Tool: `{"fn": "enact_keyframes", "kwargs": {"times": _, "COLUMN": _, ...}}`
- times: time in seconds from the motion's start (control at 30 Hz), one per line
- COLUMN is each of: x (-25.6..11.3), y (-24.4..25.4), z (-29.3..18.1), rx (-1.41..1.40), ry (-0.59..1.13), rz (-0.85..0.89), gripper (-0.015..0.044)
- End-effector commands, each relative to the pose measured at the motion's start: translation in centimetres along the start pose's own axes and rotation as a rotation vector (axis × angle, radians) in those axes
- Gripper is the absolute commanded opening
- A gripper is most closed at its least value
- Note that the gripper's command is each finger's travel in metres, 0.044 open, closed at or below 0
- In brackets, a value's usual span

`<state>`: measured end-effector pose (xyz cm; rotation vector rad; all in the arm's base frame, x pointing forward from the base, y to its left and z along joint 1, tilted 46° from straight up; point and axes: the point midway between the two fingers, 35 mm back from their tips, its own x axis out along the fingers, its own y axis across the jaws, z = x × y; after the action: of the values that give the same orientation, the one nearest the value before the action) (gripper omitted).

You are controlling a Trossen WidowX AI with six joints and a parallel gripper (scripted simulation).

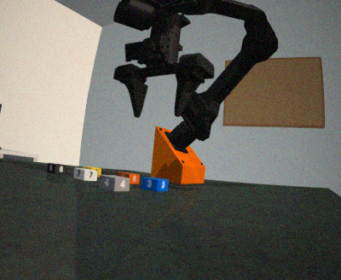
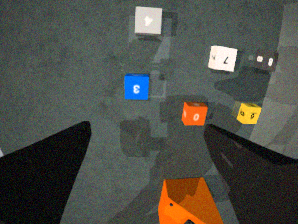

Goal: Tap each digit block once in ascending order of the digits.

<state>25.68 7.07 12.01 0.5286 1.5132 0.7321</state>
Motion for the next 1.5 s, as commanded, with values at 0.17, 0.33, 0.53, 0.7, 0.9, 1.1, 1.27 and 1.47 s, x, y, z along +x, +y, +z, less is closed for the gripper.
{"fn": "enact_keyframes", "kwargs": {"times": 0.17, "x": -0.2, "y": 0.3, "z": 0.2, "rx": -0.002, "ry": -0.009, "rz": 0.003, "gripper": 0.04}}
{"fn": "enact_keyframes", "kwargs": {"times": 0.33, "x": -0.2, "y": 0.3, "z": 0.3, "rx": -0.002, "ry": -0.009, "rz": 0.003, "gripper": 0.04}}
{"fn": "enact_keyframes", "kwargs": {"times": 0.53, "x": -0.5, "y": 0.4, "z": 6.0, "rx": -0.004, "ry": -0.011, "rz": 0.002, "gripper": 0.04}}
{"fn": "enact_keyframes", "kwargs": {"times": 0.7, "x": -0.3, "y": 0.4, "z": 8.5, "rx": -0.006, "ry": -0.013, "rz": 0.002, "gripper": 0.04}}
{"fn": "enact_keyframes", "kwargs": {"times": 0.9, "x": -0.3, "y": 0.4, "z": 8.5, "rx": -0.006, "ry": -0.013, "rz": 0.002, "gripper": 0.04}}
{"fn": "enact_keyframes", "kwargs": {"times": 1.1, "x": -0.3, "y": 0.4, "z": 8.5, "rx": -0.006, "ry": -0.013, "rz": 0.002, "gripper": 0.04}}
{"fn": "enact_keyframes", "kwargs": {"times": 1.27, "x": -0.3, "y": 0.4, "z": 8.5, "rx": -0.006, "ry": -0.013, "rz": 0.002, "gripper": 0.04}}
{"fn": "enact_keyframes", "kwargs": {"times": 1.47, "x": -0.4, "y": -5.1, "z": 7.5, "rx": -0.004, "ry": -0.013, "rz": -0.006, "gripper": 0.04}}
